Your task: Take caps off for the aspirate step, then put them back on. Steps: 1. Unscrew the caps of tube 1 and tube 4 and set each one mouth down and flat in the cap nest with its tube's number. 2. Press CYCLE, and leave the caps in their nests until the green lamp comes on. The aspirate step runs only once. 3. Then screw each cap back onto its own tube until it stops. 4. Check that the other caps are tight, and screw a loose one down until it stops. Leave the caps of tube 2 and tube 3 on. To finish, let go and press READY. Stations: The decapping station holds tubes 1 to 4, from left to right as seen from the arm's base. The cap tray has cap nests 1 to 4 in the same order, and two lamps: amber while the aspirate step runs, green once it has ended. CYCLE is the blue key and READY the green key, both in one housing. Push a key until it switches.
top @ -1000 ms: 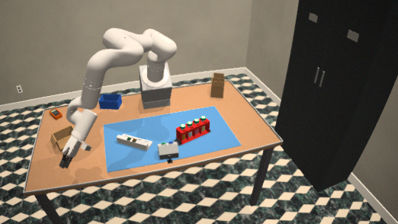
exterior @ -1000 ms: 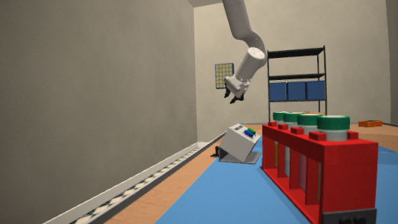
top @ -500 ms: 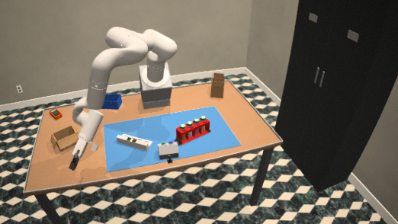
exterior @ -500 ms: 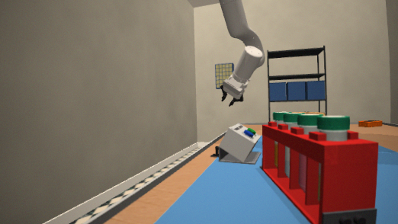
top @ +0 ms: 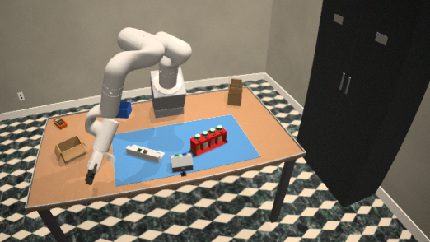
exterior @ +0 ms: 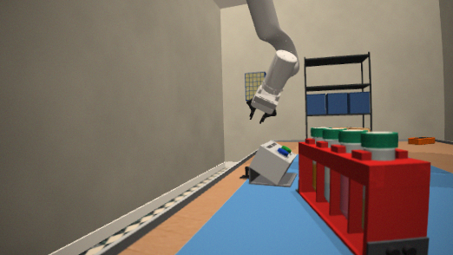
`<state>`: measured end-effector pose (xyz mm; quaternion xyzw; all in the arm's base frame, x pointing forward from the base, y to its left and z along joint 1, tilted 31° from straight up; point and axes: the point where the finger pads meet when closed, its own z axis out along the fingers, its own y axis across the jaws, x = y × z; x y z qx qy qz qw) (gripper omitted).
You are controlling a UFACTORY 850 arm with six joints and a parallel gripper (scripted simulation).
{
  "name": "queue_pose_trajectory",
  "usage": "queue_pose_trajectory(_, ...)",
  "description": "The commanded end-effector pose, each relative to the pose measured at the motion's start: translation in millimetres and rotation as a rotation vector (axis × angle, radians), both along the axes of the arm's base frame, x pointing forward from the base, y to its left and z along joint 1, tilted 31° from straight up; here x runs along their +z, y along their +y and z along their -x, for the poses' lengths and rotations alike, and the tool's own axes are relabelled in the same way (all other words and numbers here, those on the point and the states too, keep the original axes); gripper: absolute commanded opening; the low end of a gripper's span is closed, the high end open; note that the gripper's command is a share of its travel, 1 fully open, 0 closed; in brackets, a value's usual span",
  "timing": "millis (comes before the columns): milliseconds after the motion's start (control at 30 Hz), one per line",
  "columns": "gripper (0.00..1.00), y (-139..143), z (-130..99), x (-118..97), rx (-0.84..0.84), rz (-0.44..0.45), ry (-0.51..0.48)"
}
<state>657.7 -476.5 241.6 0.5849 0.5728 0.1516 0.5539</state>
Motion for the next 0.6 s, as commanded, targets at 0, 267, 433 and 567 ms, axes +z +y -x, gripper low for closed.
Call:
queue_pose_trajectory(0, 0.46, 20, 0, -3, 0.050, 0.075, 0.068)
queue_pose_trajectory(267, 0.46, 45, 0, -9, 0.110, 0.150, 0.136)
queue_pose_trajectory(433, 0.46, 62, 1, -13, 0.158, 0.209, 0.189)
queue_pose_trajectory(567, 0.46, 76, 2, -17, 0.208, 0.268, 0.240)
